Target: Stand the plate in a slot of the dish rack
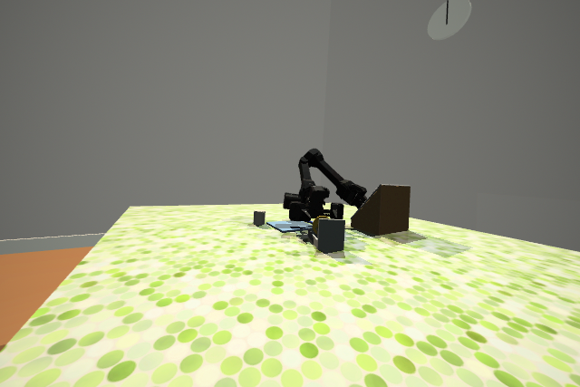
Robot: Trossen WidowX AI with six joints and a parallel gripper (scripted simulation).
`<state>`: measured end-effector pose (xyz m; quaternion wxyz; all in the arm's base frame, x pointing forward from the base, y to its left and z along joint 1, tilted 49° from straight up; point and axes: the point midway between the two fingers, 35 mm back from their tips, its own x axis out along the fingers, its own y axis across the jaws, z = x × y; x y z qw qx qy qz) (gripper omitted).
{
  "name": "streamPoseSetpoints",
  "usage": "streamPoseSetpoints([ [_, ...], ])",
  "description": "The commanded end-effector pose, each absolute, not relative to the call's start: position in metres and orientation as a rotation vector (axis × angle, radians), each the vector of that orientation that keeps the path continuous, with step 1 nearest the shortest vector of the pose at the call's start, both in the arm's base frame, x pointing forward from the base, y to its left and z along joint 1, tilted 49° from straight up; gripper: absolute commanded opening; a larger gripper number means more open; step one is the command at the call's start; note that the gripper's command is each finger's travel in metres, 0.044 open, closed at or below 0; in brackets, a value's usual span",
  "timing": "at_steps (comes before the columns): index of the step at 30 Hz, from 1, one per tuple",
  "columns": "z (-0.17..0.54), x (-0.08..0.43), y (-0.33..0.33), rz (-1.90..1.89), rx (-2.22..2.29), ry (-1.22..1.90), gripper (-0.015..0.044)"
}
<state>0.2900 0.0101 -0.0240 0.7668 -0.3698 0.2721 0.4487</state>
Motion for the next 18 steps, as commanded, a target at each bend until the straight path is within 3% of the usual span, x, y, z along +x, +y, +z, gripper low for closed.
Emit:
streamPoseSetpoints([
  [1,0.009,0.296,0.048,0.979,-0.818,0.576,0.0400],
  [5,0.042,0.292,0.086,0.973,-0.809,0.557,0.0400],
  [11,0.043,0.297,0.088,0.972,-0.806,0.561,0.0400],
  [18,0.038,0.289,0.096,0.923,-0.721,0.773,0.0400],
])
